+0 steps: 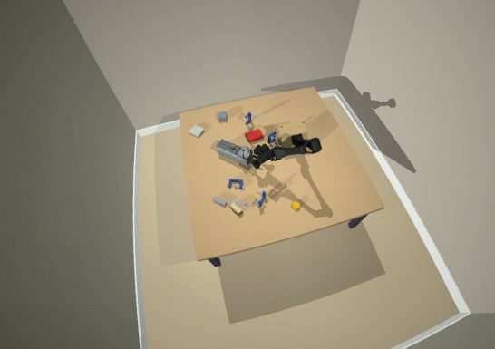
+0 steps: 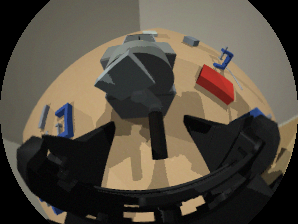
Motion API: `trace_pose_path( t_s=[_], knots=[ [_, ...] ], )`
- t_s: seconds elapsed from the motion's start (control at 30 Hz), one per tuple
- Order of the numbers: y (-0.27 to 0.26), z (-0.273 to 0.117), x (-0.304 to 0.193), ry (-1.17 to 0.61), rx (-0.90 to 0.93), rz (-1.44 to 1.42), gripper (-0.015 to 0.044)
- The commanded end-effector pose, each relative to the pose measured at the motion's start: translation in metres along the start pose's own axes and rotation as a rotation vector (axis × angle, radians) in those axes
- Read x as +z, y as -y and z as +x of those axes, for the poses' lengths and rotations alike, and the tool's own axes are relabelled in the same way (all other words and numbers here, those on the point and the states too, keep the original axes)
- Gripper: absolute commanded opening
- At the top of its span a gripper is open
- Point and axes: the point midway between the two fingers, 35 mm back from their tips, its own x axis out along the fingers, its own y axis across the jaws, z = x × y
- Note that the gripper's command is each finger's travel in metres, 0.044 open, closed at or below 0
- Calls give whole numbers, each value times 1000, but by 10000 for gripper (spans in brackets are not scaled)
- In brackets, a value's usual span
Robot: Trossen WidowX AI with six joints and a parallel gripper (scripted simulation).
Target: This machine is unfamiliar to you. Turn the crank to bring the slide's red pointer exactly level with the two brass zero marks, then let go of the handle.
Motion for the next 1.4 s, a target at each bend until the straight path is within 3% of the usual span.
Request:
trace_pose_path(
  t_s=[0.0,0.17,0.73,1.37],
  knots=[
    [6,6,-7,-3,-14,6,440],
    [6,9,-12,-3,-14,7,440],
    [6,9,-12,-3,-14,7,0],
    [4,11,-13,-3,-14,7,0]
  ],
)
